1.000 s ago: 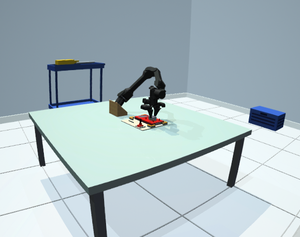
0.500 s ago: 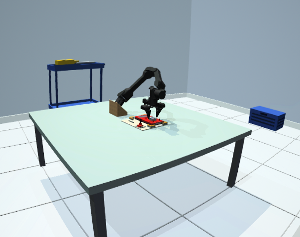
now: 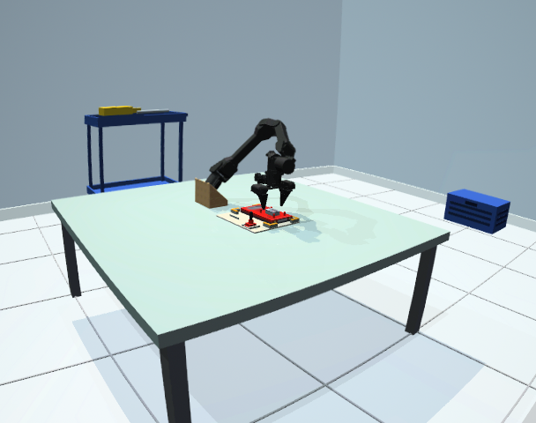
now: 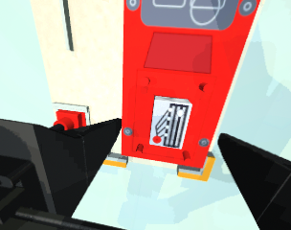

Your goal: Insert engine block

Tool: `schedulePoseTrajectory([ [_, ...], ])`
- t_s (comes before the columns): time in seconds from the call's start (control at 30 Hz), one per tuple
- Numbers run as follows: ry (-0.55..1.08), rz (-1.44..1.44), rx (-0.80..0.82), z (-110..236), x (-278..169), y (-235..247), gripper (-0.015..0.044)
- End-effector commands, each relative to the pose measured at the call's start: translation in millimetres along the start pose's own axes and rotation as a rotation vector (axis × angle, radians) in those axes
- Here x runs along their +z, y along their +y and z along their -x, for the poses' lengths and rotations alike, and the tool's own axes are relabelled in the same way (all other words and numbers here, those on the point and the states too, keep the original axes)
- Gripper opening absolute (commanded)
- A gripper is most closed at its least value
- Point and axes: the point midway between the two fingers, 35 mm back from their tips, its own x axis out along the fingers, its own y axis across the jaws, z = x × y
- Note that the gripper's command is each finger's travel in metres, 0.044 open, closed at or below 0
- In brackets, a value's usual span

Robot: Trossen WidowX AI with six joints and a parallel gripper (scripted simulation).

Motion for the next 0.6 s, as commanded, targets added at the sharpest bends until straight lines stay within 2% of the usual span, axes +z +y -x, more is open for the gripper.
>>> schedulePoseTrajectory([
  [0.0,0.004,0.006,-0.002,4.0,-0.4,-1.1,0.044],
  [0.57,0.004,0.006,-0.002,4.0,-0.4,-1.1,0.0],
])
